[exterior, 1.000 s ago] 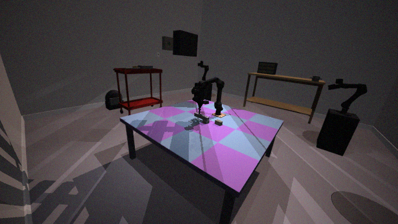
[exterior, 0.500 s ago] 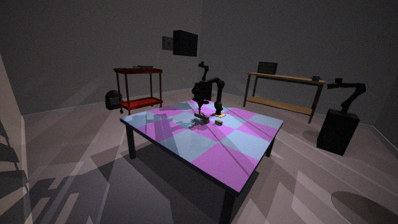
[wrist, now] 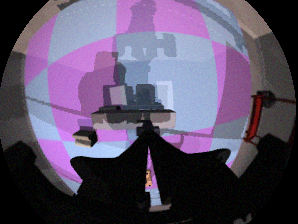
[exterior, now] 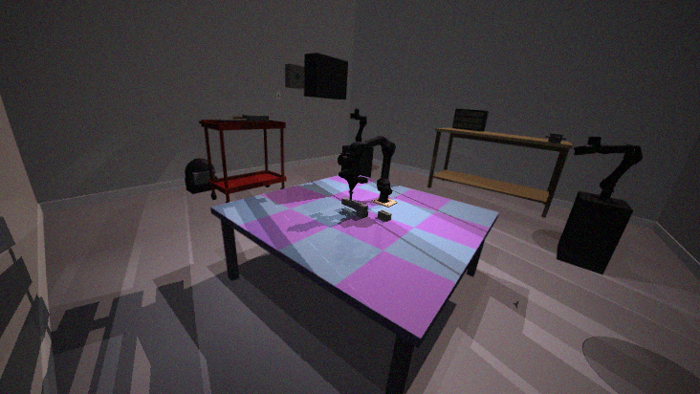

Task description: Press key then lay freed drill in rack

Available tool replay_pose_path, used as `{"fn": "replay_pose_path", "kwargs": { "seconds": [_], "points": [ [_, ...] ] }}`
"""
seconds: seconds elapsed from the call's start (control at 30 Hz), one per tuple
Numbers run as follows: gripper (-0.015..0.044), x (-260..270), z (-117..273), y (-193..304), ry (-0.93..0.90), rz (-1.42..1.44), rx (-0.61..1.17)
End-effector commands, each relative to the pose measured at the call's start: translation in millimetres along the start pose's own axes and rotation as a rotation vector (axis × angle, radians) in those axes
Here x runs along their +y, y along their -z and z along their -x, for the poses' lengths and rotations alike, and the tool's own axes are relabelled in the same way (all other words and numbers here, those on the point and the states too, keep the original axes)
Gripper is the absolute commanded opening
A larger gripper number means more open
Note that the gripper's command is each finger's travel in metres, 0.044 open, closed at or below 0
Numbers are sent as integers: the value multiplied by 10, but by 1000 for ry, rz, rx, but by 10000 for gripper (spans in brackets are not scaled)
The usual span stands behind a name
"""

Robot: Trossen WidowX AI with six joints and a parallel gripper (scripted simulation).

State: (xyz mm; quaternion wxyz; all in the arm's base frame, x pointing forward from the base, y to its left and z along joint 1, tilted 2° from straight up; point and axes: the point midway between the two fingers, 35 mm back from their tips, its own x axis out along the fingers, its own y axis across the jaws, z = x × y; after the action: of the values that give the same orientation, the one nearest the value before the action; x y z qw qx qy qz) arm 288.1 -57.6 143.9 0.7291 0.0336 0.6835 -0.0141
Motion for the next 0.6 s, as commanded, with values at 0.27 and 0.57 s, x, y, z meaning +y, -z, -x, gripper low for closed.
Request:
{"fn": "replay_pose_path", "kwargs": {
  "seconds": [0.27, 0.57],
  "points": [
    [0, -20, -206, 79, -3, -3, 60],
    [0, -21, -238, 82, -3, -3, 60]
  ]
}}
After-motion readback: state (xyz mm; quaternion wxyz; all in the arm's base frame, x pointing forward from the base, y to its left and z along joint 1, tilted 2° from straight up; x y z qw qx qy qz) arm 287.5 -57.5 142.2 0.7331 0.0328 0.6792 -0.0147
